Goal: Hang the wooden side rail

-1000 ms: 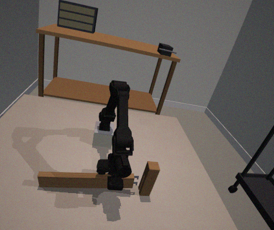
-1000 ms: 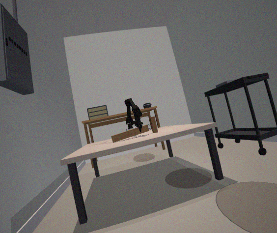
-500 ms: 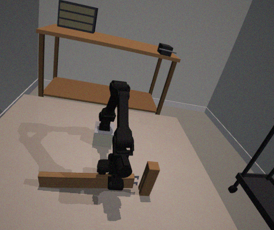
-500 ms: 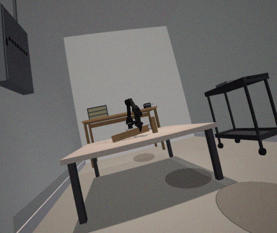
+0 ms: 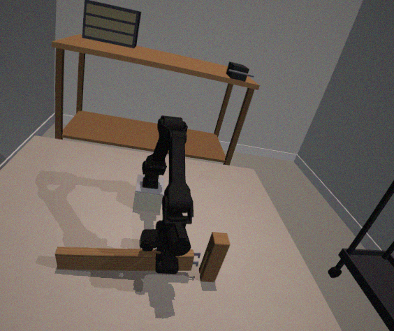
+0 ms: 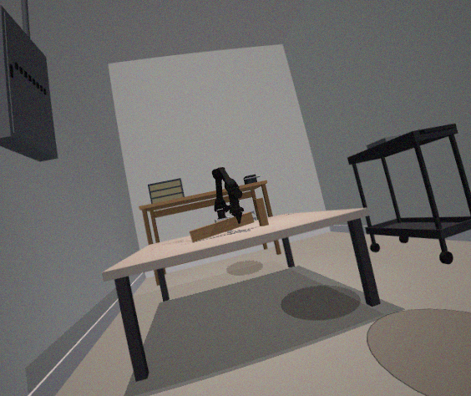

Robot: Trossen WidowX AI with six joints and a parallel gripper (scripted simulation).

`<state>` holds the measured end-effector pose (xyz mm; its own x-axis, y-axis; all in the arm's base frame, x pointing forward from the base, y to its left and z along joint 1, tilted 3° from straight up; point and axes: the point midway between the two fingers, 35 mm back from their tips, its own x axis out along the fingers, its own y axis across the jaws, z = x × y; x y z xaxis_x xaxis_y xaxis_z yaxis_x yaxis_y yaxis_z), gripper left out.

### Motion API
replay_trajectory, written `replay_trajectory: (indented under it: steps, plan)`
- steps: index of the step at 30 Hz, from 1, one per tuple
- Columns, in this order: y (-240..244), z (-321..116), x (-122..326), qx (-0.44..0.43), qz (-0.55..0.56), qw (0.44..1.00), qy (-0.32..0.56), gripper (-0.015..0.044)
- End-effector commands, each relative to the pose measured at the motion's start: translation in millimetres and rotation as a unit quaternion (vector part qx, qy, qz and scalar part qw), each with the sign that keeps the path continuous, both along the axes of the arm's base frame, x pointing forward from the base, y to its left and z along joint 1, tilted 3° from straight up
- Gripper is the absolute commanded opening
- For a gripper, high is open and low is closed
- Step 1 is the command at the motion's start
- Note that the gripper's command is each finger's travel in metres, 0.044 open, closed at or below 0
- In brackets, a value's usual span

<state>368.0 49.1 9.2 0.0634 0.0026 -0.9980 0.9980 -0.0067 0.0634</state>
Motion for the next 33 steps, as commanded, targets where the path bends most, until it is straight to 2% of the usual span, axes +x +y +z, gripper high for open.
replay_trajectory:
  steps: [1,33]
  plan:
    - [1.1,2.9,2.7,0.001,-0.002,1.000,-0.004,0.0000]
    - [4.7,1.0,0.9,0.001,-0.002,1.000,-0.004,0.0000]
